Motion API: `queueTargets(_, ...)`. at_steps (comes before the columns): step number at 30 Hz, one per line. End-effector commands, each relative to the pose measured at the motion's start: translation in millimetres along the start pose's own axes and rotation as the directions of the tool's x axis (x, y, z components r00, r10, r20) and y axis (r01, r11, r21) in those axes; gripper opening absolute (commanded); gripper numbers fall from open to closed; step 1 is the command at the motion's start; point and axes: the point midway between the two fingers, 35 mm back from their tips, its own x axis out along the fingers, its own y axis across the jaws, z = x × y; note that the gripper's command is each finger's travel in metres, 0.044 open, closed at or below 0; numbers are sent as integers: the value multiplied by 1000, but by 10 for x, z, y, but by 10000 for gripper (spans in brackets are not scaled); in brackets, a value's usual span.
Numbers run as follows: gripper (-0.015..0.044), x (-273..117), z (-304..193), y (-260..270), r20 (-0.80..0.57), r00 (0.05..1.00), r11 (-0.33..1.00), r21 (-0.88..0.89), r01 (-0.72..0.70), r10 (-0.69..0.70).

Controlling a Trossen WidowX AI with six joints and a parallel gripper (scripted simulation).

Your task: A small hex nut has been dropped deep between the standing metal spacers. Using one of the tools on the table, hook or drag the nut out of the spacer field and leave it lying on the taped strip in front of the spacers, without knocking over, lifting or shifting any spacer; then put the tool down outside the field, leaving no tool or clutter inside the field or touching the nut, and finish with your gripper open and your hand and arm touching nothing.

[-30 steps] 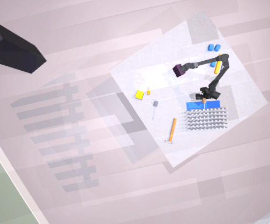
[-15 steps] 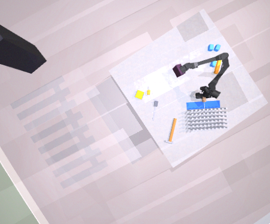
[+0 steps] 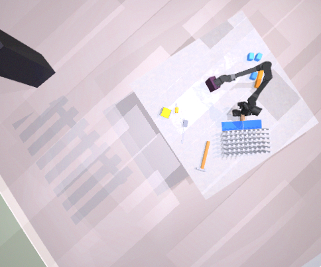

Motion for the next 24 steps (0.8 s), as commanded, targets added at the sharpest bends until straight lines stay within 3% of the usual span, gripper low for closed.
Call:
queueTargets(1,0,-18,30,5,-5,1000,1000,2,-1,1)
queueTargets(24,0,-66,164,5,-5,1000,1000,3,-2,2)
